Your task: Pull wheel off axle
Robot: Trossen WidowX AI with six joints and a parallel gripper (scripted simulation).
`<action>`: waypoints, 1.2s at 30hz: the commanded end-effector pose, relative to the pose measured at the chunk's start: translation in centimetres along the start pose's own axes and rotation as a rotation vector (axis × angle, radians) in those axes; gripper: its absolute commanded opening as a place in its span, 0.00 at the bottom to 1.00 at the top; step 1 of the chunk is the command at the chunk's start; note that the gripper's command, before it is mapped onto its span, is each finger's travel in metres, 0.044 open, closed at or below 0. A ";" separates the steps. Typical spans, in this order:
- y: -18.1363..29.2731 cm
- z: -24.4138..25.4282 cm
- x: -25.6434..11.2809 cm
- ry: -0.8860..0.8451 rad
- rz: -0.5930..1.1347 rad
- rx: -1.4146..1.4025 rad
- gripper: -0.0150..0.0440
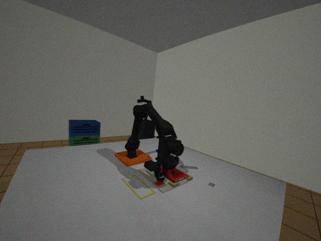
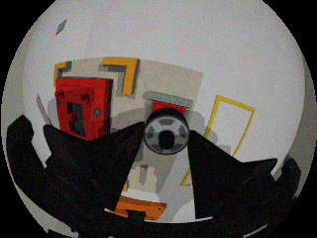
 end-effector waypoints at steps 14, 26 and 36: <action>-0.1 0.0 -0.8 -0.001 -0.002 0.000 0.25; -0.1 0.0 -1.2 -0.001 -0.001 -0.001 0.25; -0.1 0.0 -1.5 -0.001 -0.001 -0.001 0.25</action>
Point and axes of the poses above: the point midway between the two fingers, 35 mm back from their tips, its own x axis out along the fingers, its own z axis across the jaws, y = z × x, the point moved 8 cm from there along -x, back along the fingers, and after that the axes turned 10 degrees about x, right-handed, at the moved point
